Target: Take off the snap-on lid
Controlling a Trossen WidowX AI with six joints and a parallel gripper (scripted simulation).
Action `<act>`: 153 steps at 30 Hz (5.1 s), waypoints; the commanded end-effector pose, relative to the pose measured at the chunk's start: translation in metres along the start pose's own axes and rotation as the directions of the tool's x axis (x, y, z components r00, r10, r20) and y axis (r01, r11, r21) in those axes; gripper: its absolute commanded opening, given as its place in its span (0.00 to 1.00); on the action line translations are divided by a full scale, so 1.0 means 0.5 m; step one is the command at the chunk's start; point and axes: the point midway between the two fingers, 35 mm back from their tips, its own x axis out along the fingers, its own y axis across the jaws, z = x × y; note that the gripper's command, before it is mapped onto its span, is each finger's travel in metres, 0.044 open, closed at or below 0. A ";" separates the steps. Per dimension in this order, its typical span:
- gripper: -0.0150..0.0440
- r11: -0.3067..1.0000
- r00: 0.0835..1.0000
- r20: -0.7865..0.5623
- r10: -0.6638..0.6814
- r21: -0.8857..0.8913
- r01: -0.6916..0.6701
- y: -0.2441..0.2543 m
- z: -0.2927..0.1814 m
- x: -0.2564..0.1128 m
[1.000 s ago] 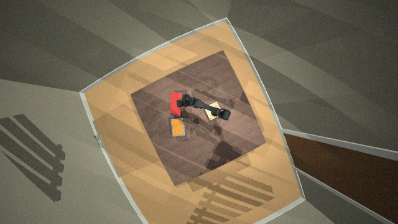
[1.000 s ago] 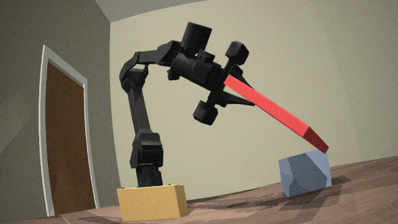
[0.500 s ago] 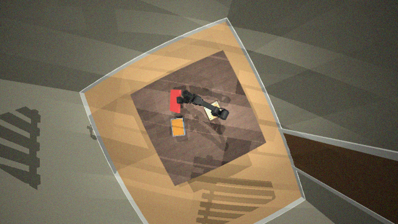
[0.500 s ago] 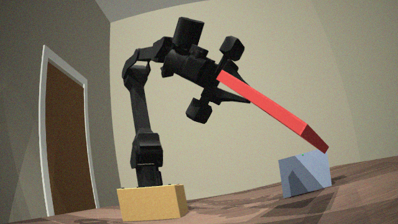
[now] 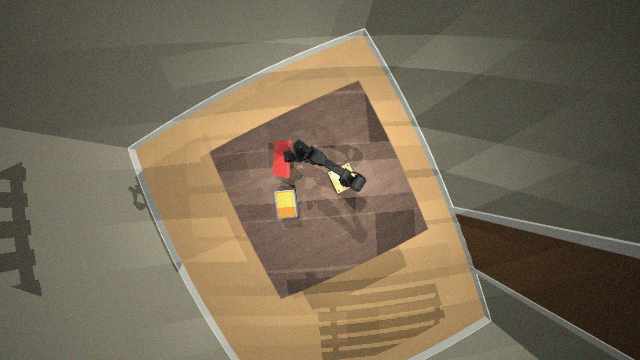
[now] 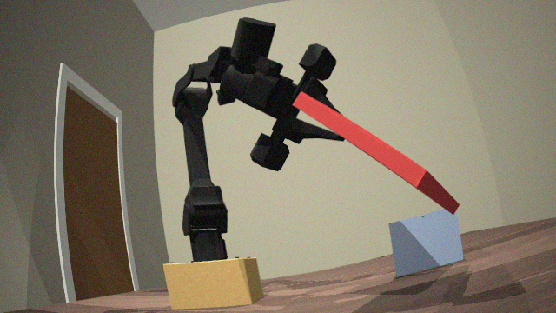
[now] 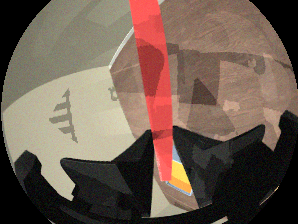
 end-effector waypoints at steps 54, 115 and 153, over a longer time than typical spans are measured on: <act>0.25 1.000 1.000 0.000 0.018 -0.015 -0.018 -0.060 0.002 0.052; 0.25 1.000 1.000 -0.001 0.018 -0.015 -0.018 -0.135 0.003 0.116; 0.25 1.000 1.000 -0.001 0.018 -0.015 -0.018 -0.181 0.004 0.156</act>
